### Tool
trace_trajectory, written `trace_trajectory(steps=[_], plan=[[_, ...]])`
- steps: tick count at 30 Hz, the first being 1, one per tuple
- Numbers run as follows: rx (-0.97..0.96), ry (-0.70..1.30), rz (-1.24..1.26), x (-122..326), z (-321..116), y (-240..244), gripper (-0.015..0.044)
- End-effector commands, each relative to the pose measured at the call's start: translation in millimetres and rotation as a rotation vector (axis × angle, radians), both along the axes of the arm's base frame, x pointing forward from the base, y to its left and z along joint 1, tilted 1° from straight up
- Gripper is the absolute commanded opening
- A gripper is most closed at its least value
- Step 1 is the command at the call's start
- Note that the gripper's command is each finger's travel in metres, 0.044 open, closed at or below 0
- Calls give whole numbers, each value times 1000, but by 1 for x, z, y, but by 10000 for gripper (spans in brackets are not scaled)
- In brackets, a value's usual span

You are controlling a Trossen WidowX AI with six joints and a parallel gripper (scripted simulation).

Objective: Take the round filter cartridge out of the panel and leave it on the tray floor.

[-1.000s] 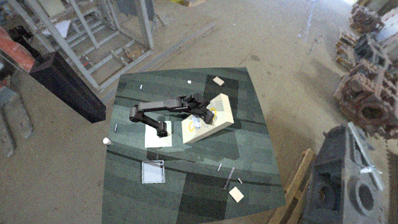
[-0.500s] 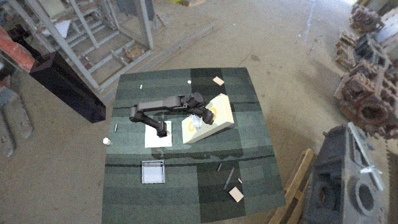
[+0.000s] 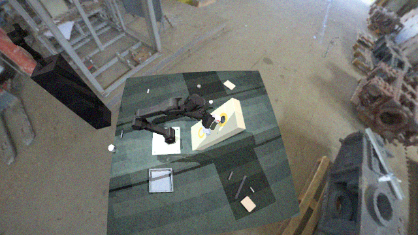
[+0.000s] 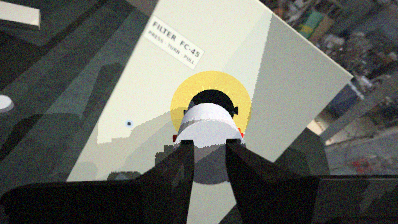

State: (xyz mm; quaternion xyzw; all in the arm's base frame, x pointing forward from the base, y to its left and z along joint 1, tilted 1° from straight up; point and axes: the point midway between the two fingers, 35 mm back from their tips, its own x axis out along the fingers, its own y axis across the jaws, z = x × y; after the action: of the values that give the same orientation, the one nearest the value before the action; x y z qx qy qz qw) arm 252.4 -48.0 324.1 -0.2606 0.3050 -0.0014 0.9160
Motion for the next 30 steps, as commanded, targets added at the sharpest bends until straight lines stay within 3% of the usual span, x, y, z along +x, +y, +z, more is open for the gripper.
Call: trace_trajectory(steps=[1,21,25,30], plan=[[1,-9,-1,-7,-6,1,0],[1,-7,-1,-32,-62,6,0],[1,3,2,-29,-56,6,105],[1,3,2,-29,-56,6,108]])
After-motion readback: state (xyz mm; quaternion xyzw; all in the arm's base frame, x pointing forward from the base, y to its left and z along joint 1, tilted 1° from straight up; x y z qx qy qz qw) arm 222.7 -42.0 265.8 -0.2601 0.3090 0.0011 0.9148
